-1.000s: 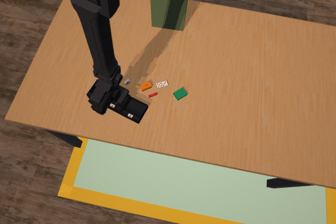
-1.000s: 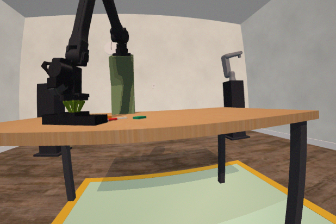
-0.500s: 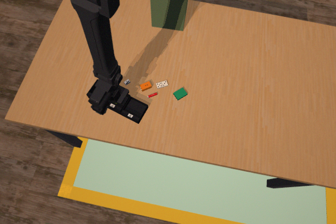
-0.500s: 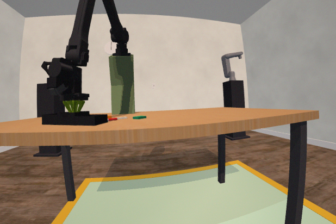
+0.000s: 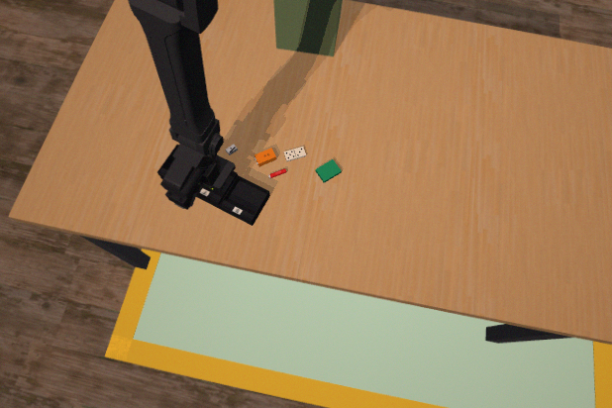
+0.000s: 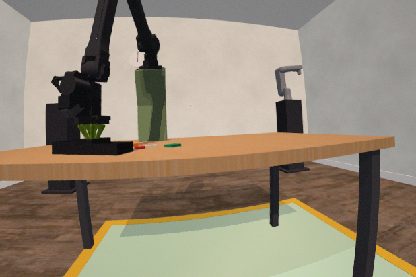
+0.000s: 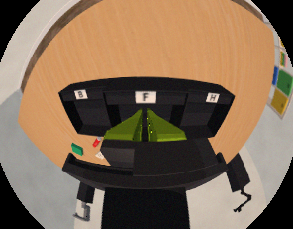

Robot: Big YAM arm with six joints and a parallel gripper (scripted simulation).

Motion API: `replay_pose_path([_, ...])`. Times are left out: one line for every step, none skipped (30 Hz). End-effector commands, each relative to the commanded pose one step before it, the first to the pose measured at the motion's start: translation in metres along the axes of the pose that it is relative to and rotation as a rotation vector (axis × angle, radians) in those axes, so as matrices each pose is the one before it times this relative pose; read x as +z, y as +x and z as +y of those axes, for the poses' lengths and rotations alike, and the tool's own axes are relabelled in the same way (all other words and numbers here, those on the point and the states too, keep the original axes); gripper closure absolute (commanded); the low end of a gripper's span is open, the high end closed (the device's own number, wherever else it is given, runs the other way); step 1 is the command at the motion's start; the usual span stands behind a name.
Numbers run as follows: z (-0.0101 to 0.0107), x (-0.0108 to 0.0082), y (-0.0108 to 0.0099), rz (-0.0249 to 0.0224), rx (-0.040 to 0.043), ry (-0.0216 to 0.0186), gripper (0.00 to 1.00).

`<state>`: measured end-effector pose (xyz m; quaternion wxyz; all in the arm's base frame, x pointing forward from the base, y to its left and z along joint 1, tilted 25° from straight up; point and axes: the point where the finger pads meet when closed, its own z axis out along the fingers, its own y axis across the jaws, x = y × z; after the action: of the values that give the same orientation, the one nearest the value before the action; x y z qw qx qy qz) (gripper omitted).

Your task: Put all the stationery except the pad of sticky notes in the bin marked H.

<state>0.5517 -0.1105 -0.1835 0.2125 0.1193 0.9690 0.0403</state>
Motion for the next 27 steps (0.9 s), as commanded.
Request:
replay_pose_path([-0.00015, -0.00496, -0.00984, -0.01748, 0.00327, 0.00181, 0.92])
replay_pose_path([0.00000, -0.00002, -0.00005, -0.00001, 0.00000, 0.00000, 0.92])
replay_pose_path([0.00000, -0.00002, -0.00005, -0.00001, 0.00000, 0.00000, 0.92])
replay_pose_path([0.00000, 0.00000, 0.00000, 0.00000, 0.00000, 0.00000, 0.92])
replay_pose_path([0.00000, 0.00000, 0.00000, 0.00000, 0.00000, 0.00000, 0.92])
replay_pose_path([0.00000, -0.00002, -0.00005, -0.00001, 0.00000, 0.00000, 0.92])
replay_pose_path([0.00000, -0.00002, -0.00005, -0.00001, 0.00000, 0.00000, 0.92])
replay_pose_path([0.00170, -0.00893, -0.00967, -0.01202, 0.00848, 0.00074, 0.92])
replay_pose_path([-0.00097, -0.00135, 0.00353, 0.00554, 0.00196, 0.00075, 0.92])
replay_pose_path([-0.00094, -0.00135, 0.00308, 0.00484, 0.00189, 0.00071, 0.92])
replay_pose_path([-0.00065, -0.00149, -0.00096, -0.00379, 0.00035, 0.00026, 0.92])
replay_pose_path([-0.00079, -0.00141, 0.00004, 0.00019, 0.00020, 0.00048, 0.92])
replay_pose_path([-0.00082, -0.00142, 0.00061, 0.00251, 0.00049, 0.00059, 0.92])
replay_pose_path([-0.00078, -0.00142, -0.00018, -0.00070, 0.00009, 0.00044, 0.92])
replay_pose_path([-0.00077, -0.00142, -0.00048, -0.00192, -0.00006, 0.00039, 0.92])
replay_pose_path([-0.00069, -0.00140, 0.00012, 0.00049, 0.00007, 0.00042, 0.92])
replay_pose_path([-0.00043, -0.00138, 0.00029, 0.00118, -0.00028, 0.00024, 0.92])
replay_pose_path([-0.00002, -0.00133, -0.00009, -0.00040, -0.00112, -0.00012, 0.92])
replay_pose_path([0.00044, -0.00128, -0.00011, -0.00052, -0.00189, -0.00048, 0.92])
replay_pose_path([0.00074, -0.00125, 0.00019, 0.00067, -0.00226, -0.00067, 0.92])
replay_pose_path([0.00000, 0.00000, 0.00000, 0.00000, 0.00000, 0.00000, 0.92])
replay_pose_path([0.00000, 0.00000, 0.00000, 0.00000, 0.00000, 0.00000, 0.92])
replay_pose_path([0.00246, 0.00484, 0.00622, 0.00948, -0.00552, -0.00237, 0.92])
replay_pose_path([0.00042, -0.00720, -0.00648, -0.01097, -0.00156, -0.00009, 0.92])
replay_pose_path([-0.00079, -0.00139, 0.00082, 0.00333, 0.00060, 0.00057, 0.92])
replay_pose_path([-0.00089, -0.00150, -0.00001, -0.00021, 0.00016, 0.00053, 0.92])
replay_pose_path([-0.00078, -0.00142, -0.00014, -0.00058, 0.00009, 0.00045, 0.92])
